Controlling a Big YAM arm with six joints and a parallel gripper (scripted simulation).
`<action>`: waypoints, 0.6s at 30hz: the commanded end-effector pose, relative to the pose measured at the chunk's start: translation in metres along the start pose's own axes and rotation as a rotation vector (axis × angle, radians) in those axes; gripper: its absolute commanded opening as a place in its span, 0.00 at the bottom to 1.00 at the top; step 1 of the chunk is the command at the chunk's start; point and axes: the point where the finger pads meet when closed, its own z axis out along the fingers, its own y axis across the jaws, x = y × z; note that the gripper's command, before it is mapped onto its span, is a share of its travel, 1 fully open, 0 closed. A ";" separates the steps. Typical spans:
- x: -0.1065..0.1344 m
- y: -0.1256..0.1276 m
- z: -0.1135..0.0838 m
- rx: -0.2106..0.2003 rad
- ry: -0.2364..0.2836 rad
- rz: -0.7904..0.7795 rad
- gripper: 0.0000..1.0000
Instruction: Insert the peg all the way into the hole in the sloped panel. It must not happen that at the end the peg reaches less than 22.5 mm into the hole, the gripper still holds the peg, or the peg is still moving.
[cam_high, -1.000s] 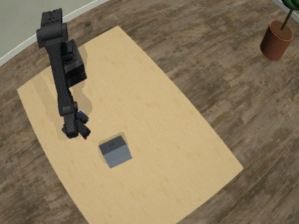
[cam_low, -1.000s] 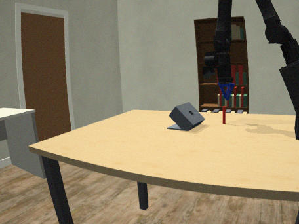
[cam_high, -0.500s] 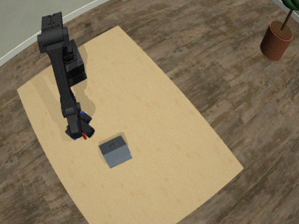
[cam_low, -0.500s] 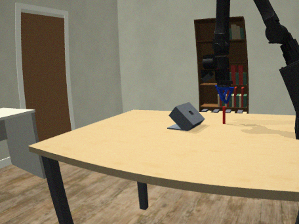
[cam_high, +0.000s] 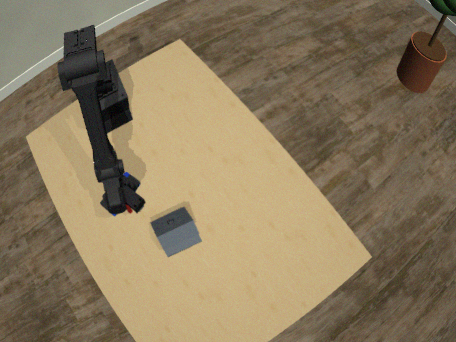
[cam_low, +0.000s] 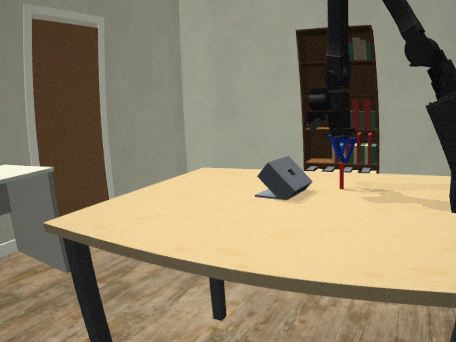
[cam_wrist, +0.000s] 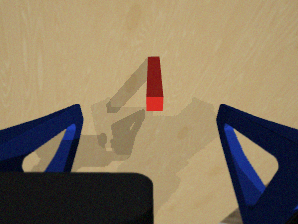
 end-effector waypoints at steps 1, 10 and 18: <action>-0.006 -0.009 0.010 0.012 -0.008 -0.006 1.00; -0.006 -0.010 0.019 0.012 -0.008 -0.006 1.00; -0.006 -0.010 0.026 0.011 -0.008 -0.006 1.00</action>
